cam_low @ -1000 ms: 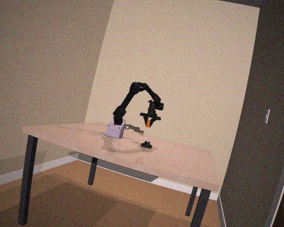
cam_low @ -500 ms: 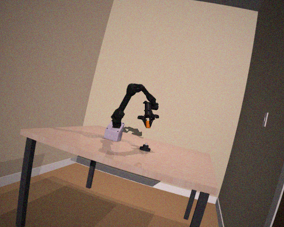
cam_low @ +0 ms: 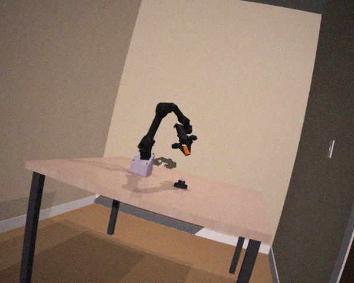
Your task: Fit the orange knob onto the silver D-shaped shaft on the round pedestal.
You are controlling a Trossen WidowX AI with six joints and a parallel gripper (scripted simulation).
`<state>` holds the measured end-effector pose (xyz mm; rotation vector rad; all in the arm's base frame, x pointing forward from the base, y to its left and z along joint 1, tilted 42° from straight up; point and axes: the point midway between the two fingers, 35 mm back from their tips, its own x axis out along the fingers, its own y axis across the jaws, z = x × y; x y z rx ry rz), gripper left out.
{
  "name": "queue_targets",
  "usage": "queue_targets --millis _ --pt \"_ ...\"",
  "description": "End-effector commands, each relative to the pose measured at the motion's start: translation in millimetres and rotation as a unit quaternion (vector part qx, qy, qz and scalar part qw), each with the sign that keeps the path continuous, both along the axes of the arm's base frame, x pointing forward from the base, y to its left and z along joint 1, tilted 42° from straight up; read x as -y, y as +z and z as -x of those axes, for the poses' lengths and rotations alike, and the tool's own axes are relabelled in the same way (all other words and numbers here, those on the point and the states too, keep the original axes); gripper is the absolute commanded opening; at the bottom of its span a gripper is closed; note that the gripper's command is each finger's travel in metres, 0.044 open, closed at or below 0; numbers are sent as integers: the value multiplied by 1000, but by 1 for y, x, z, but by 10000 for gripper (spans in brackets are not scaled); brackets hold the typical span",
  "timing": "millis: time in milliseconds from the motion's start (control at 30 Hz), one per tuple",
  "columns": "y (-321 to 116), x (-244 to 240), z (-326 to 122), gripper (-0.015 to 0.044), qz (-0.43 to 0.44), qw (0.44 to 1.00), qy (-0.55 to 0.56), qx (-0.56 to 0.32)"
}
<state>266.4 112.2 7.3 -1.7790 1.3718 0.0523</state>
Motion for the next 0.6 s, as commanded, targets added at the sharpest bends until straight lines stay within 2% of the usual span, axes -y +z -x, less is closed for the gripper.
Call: queue_targets --millis 0,400,567 --pt "5 -6 -2 0 18 999 26 26" --pt "21 -24 -7 0 75 985 108 110" --pt "22 -26 -7 0 79 984 114 116"
